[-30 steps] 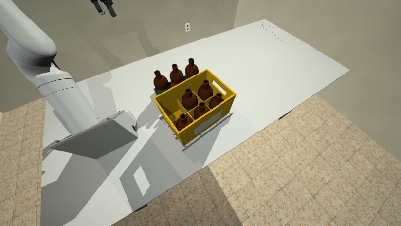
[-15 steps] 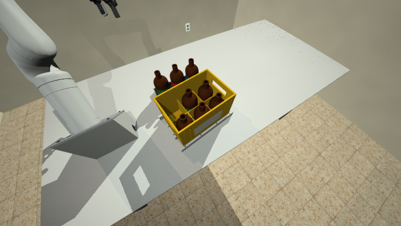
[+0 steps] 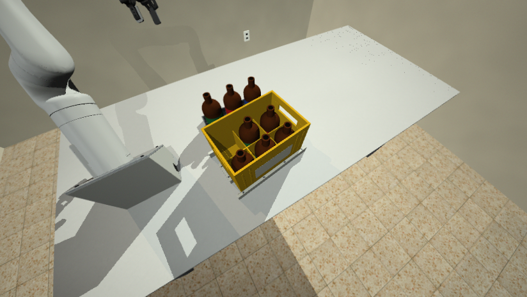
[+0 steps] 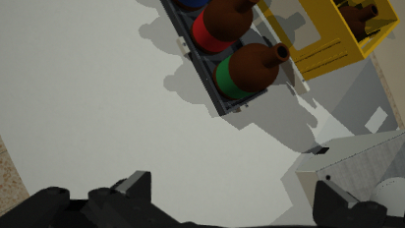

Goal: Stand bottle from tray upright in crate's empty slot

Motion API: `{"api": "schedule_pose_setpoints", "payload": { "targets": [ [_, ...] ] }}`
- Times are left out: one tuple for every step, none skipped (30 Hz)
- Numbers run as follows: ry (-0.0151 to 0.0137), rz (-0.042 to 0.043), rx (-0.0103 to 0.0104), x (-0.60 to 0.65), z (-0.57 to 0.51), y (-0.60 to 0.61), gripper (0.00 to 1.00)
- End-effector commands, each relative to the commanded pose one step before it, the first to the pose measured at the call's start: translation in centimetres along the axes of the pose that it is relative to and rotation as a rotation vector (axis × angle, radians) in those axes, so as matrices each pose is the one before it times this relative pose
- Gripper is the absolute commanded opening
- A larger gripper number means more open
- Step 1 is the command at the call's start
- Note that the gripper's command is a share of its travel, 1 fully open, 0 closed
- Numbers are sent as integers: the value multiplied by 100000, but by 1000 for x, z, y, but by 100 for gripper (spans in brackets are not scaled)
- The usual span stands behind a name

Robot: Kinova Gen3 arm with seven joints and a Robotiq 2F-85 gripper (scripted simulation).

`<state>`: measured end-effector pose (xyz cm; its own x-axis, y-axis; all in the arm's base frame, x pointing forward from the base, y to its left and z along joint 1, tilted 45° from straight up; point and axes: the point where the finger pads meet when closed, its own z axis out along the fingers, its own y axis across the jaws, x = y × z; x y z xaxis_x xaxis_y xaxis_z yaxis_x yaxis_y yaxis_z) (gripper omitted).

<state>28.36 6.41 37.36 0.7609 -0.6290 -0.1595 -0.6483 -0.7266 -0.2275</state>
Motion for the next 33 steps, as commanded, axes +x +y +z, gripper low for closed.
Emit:
{"api": "schedule_pose_setpoints", "payload": {
  "targets": [
    [-2855, 3299, -845, 469, 413, -143, 100],
    [0, 0, 0, 0, 0, 0, 100],
    [0, 0, 0, 0, 0, 0, 100],
    [0, 0, 0, 0, 0, 0, 100],
    [0, 0, 0, 0, 0, 0, 100],
    [0, 0, 0, 0, 0, 0, 100],
    [0, 0, 0, 0, 0, 0, 100],
    [0, 0, 0, 0, 0, 0, 100],
    [0, 0, 0, 0, 0, 0, 100],
    [0, 0, 0, 0, 0, 0, 100],
    [-2100, 4120, -450, 663, 459, -182, 100],
    [0, 0, 0, 0, 0, 0, 100],
    [0, 0, 0, 0, 0, 0, 100],
    [0, 0, 0, 0, 0, 0, 100],
    [0, 0, 0, 0, 0, 0, 100],
    [0, 0, 0, 0, 0, 0, 100],
    [0, 0, 0, 0, 0, 0, 100],
    [0, 0, 0, 0, 0, 0, 100],
    [0, 0, 0, 0, 0, 0, 100],
    [0, 0, 0, 0, 0, 0, 100],
    [-2117, 4253, -392, 719, 463, -199, 100],
    [0, 0, 0, 0, 0, 0, 100],
    [0, 0, 0, 0, 0, 0, 100],
    [0, 0, 0, 0, 0, 0, 100],
    [0, 0, 0, 0, 0, 0, 100],
    [0, 0, 0, 0, 0, 0, 100],
    [0, 0, 0, 0, 0, 0, 100],
    [0, 0, 0, 0, 0, 0, 100],
    [0, 0, 0, 0, 0, 0, 100],
    [0, 0, 0, 0, 0, 0, 100],
    [0, 0, 0, 0, 0, 0, 100],
    [-2128, 4376, -328, 776, 464, -217, 100],
    [0, 0, 0, 0, 0, 0, 100]
  ]
}}
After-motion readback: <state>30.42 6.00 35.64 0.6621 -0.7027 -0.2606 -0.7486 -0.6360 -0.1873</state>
